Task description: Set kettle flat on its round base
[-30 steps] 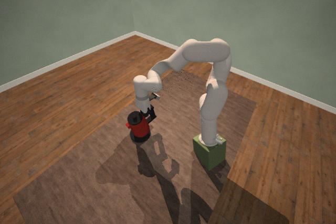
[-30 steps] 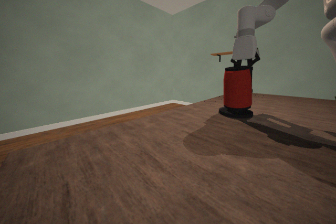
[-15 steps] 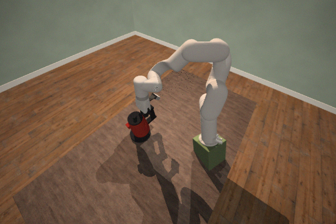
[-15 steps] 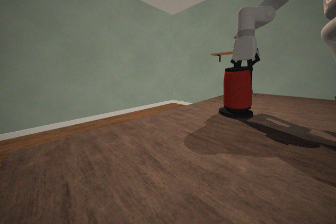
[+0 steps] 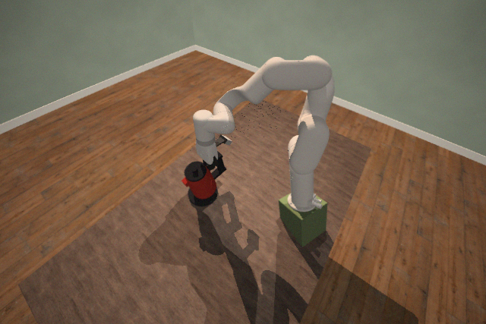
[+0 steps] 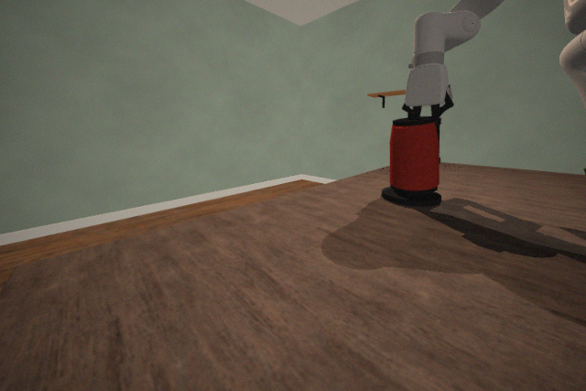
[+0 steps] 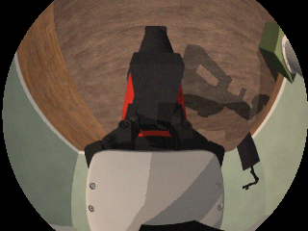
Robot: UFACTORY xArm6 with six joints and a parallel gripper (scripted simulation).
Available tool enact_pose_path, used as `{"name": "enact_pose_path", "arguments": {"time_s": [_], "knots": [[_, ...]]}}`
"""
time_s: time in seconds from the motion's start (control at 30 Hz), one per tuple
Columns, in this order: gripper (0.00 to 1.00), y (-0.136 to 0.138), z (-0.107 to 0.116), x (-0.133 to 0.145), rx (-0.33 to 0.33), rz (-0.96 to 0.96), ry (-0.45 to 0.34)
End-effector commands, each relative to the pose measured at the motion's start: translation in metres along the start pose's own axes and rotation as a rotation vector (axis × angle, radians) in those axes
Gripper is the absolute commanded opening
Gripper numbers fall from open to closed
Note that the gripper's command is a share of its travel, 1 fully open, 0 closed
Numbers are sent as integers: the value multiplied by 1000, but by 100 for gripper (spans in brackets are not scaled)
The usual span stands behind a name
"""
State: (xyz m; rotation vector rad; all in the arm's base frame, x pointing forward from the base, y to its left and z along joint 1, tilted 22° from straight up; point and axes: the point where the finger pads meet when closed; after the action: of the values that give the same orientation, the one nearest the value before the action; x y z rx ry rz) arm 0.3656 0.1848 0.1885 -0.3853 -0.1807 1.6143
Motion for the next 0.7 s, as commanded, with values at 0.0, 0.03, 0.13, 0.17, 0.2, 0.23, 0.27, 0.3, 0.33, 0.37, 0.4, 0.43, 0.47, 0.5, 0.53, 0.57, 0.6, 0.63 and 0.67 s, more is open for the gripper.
{"name": "enact_pose_path", "arguments": {"time_s": [0.0, 0.03, 0.13, 0.17, 0.2, 0.23, 0.27, 0.3, 0.33, 0.37, 0.4, 0.43, 0.47, 0.5, 0.53, 0.57, 0.6, 0.63, 0.67], "knots": [[0, -1, 1, 1, -4, -1, -2], [0, -1, 0, 1, -4, -1, -2], [0, -1, 0, 1, -4, -1, -2], [0, -1, 0, 1, -4, -1, -2], [0, -1, 0, 1, -4, -1, -2], [0, -1, 0, 1, -4, -1, -2], [0, -1, 0, 1, -4, -1, -2], [0, -1, 0, 1, -4, -1, -2], [0, -1, 0, 1, -4, -1, -2], [0, -1, 0, 1, -4, -1, -2], [0, -1, 0, 1, -4, -1, -2], [0, -1, 0, 1, -4, -1, -2], [0, -1, 0, 1, -4, -1, -2], [0, -1, 0, 1, -4, -1, -2], [0, -1, 0, 1, -4, -1, -2], [0, -1, 0, 1, -4, -1, -2], [0, -1, 0, 1, -4, -1, -2], [0, -1, -1, 1, -4, -1, -2], [0, -1, -1, 1, -4, -1, -2]]}}
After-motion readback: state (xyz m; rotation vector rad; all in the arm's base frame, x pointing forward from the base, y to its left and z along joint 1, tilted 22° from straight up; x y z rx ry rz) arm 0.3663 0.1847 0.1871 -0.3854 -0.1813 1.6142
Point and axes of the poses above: the point where the finger pads meet when closed, its own z axis back along the fingers, its own y axis across the jaws, x = y × z, and after that the axes turned 8 degrees about z, right-handed
